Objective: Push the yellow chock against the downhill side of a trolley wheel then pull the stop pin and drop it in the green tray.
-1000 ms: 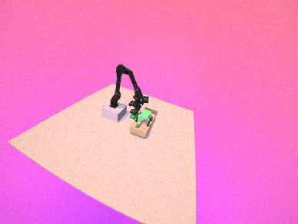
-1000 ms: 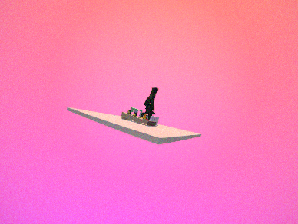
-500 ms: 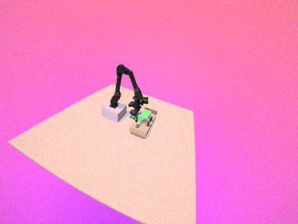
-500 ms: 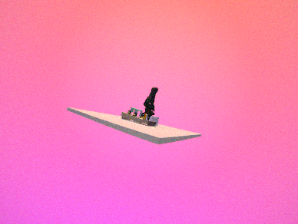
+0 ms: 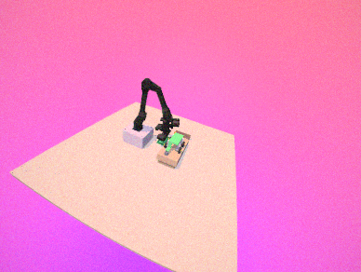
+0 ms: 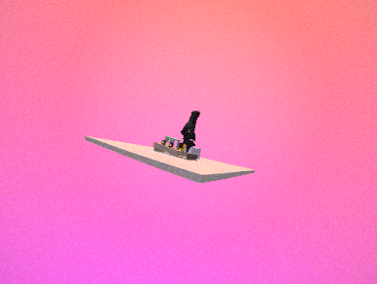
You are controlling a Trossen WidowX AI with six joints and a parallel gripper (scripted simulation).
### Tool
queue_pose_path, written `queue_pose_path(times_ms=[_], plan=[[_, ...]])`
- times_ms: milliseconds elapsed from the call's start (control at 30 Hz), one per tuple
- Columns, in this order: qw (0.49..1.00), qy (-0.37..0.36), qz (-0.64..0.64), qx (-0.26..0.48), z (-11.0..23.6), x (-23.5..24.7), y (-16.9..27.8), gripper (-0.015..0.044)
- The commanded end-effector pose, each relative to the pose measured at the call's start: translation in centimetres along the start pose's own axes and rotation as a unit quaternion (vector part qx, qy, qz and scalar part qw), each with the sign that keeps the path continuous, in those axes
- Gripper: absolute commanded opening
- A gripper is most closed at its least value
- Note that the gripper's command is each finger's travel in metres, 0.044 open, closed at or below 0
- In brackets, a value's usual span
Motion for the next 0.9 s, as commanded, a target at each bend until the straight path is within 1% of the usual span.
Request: queue_pose_path(times_ms=[0, 400, 567, 600, 867], plan=[[1.0, 0.002, 0.001, -0.003, -0.2, 0.16, -0.25, 0.019], [1.0, 0.002, 0.001, -0.003, -0.4, 0.39, -0.4, 0.019], [1.0, 0.0, 0.0, 0.0, -0.24, 0.3, -0.13, 0.0321], [1.0, 0.0, 0.0, 0.0, -0.24, 0.3, -0.13, 0.034], [1.0, 0.0, 0.0, -0.001, 0.24, 0.23, -0.14, 0.034]])
Point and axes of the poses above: the point midway between the two fingers, 35 mm back from their tips, its own z axis back along the fingers, its own x axis across the jaws, y = z × x, the point moved 6 cm from there along z, back along the fingers, and after that the axes turned 7 degrees about z, right-handed, at the moved point
